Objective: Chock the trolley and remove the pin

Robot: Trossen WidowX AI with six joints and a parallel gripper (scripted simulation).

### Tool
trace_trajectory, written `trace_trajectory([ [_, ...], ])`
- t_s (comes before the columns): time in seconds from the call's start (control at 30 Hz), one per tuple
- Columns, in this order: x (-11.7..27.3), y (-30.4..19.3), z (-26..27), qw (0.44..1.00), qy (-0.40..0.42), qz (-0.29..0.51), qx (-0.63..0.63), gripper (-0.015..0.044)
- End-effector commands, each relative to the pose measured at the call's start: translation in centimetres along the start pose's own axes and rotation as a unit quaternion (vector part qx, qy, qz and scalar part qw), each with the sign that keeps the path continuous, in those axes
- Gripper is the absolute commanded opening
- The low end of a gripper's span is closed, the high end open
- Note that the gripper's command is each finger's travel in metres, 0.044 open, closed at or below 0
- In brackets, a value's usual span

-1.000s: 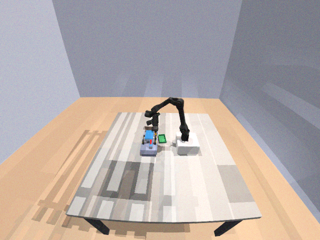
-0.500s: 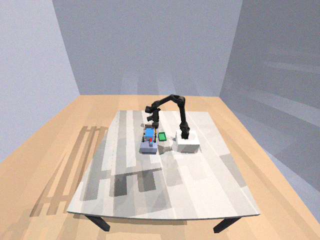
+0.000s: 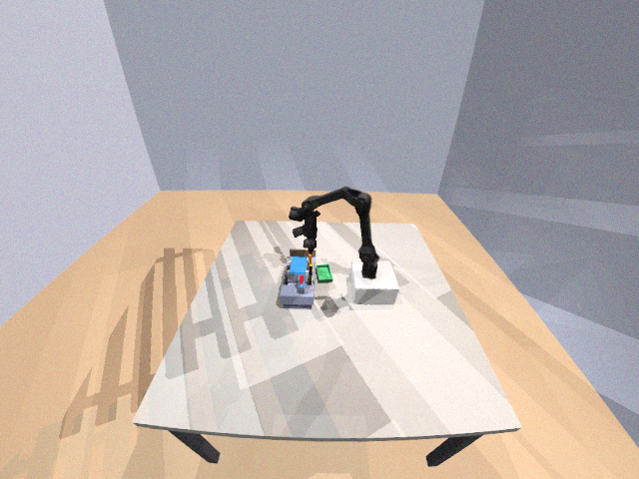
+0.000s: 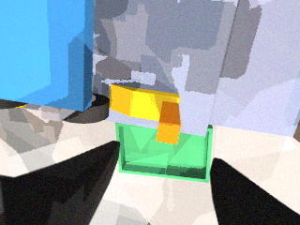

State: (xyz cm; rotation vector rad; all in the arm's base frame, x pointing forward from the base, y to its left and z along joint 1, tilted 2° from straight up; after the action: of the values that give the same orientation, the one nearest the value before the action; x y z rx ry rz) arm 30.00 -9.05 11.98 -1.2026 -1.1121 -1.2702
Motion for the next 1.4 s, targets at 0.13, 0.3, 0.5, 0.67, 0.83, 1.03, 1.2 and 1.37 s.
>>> trace_trajectory([
  [0.13,1.0,1.3,0.8,0.995,0.019,-0.048,-0.08,0.019],
  [0.3,1.2,1.7,3.1,0.984,0.035,-0.041,-0.17,0.019],
  [0.5,1.4,2.0,5.8,0.959,0.052,-0.027,-0.277,0.019],
  [0.67,1.6,2.1,8.1,0.93,0.064,-0.012,-0.363,0.019],
  [0.83,1.8,1.9,10.4,0.892,0.072,0.006,-0.446,0.019],
  [1.03,2.1,1.6,13.2,0.838,0.076,0.03,-0.54,0.019],
  [1.2,2.3,1.1,15.5,0.784,0.074,0.051,-0.614,0.019],
  [1.37,2.5,0.5,17.7,0.724,0.068,0.072,-0.682,0.019],
])
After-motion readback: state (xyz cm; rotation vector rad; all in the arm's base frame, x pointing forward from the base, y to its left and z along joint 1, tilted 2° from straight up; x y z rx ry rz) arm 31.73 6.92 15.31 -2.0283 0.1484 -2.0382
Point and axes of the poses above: the point midway between the two fingers, 35 mm back from their tips, its own x axis back along the fingers, its own z axis across the jaws, y = z × x, the point moved 4 cm from there along x, back along the fingers, and after that the axes turned 9 degrees about -x, right-handed, at the moved point
